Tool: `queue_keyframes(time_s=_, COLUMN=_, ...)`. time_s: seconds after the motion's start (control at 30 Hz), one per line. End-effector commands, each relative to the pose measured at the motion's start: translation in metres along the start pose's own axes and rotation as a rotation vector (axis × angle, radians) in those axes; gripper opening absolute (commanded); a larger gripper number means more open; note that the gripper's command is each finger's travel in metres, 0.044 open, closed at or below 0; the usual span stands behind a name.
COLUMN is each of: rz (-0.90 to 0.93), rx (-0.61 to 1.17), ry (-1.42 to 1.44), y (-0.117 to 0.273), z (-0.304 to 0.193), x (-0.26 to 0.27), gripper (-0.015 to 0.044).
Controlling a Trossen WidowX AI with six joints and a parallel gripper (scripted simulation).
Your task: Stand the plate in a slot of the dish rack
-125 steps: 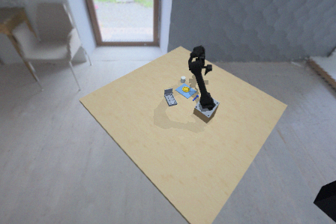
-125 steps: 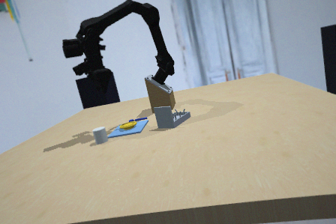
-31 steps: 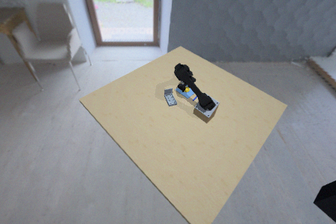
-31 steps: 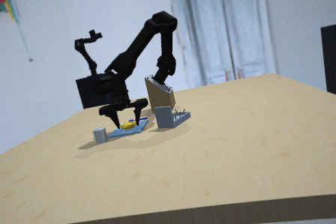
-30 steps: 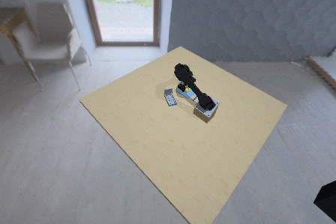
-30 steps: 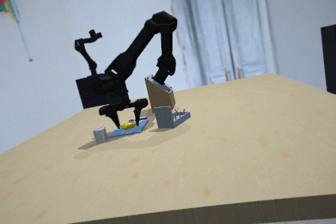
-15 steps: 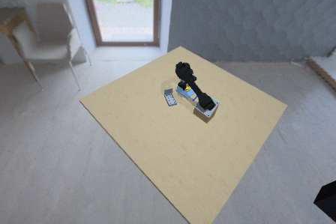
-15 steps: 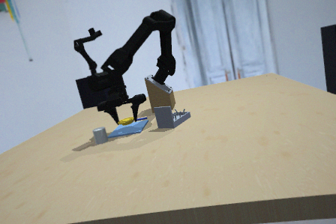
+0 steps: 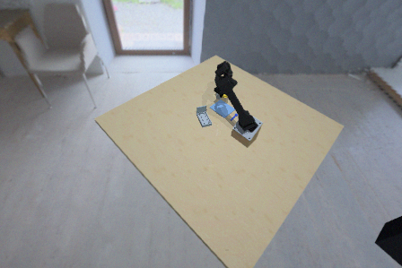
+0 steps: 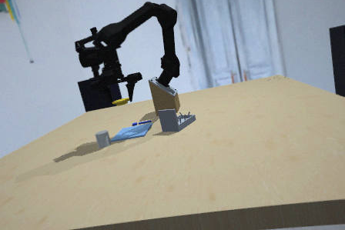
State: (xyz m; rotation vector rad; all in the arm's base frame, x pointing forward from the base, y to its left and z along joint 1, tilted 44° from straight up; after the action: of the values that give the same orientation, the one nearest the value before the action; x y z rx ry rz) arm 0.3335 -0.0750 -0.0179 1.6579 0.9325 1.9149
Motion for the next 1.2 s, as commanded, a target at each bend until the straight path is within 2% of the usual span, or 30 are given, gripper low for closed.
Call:
queue_keyframes(time_s=0.0, rz=-0.009, rx=-0.003, ry=0.014, y=0.021, z=0.002, x=0.001, gripper=0.0000)
queue_keyframes(time_s=0.23, rz=-0.005, rx=-0.002, ry=0.015, y=0.054, z=0.000, x=0.000, gripper=0.0000)
queue_keyframes(time_s=0.4, rz=-0.005, rx=-0.002, ry=-0.008, y=0.058, z=0.000, x=0.004, gripper=0.0000)
queue_keyframes(time_s=1.17, rz=-0.016, rx=-0.008, ry=-0.800, y=0.068, z=-0.004, x=0.115, gripper=0.0000)
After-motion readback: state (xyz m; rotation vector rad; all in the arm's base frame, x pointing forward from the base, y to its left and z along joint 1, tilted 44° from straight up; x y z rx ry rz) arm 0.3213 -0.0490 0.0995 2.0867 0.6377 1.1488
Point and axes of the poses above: the point midway between the two fingers, 35 mm back from their tips, its own y axis back along the fingers, its own x axis across the jaws, z = x × y, the point moved 5 cm from there along y, back along the fingers, and after that the axes turned 5 degrees about y, right-handed, at the moved point
